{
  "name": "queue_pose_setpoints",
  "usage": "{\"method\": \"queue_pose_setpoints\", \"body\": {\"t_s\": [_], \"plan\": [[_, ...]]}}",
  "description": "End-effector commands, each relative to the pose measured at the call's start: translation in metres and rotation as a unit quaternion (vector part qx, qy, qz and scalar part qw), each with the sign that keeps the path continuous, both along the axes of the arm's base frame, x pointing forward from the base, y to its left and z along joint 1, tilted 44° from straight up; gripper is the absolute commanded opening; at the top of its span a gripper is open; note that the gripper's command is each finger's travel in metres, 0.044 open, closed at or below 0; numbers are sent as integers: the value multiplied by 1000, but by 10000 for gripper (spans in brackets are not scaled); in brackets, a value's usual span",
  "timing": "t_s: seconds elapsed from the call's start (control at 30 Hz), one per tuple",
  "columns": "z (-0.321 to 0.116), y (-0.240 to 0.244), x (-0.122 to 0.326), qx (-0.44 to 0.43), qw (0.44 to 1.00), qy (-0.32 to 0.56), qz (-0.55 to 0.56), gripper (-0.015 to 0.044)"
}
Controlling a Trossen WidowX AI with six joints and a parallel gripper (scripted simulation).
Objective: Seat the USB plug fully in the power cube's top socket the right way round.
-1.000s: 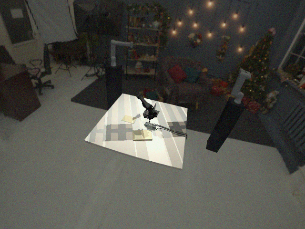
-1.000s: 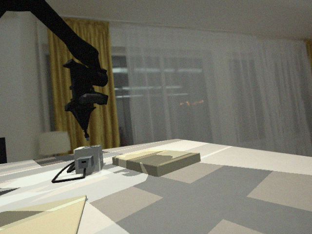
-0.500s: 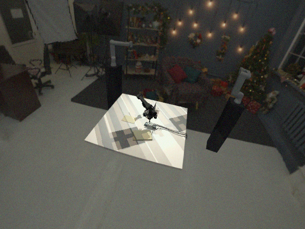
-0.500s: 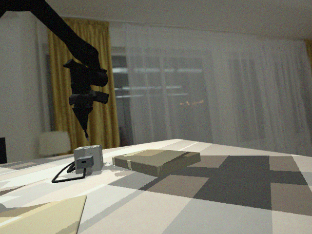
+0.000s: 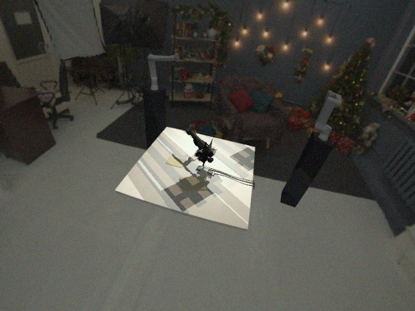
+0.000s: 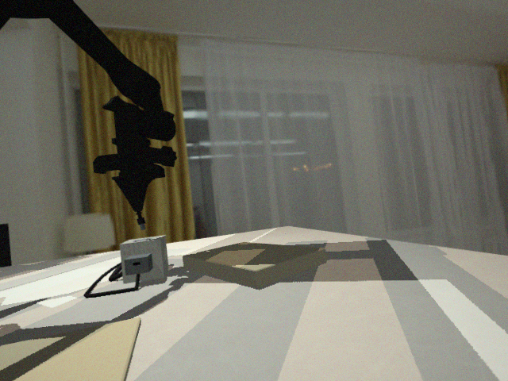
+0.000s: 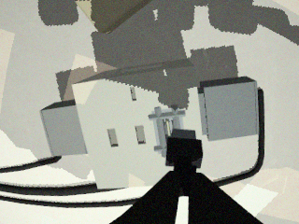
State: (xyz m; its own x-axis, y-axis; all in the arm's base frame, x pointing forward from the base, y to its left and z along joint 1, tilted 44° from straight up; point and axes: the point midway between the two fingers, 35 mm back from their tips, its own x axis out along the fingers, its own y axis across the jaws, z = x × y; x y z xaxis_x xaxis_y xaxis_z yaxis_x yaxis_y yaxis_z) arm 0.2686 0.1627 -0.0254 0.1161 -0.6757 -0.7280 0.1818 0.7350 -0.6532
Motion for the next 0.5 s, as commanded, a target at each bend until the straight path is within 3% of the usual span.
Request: {"method": "queue_pose_setpoints", "body": {"t_s": [0.0,0.47], "plan": [[0,-1,0,6,998,-39,-43,0],[0,-1,0,27,971,-161,-174,0]]}}
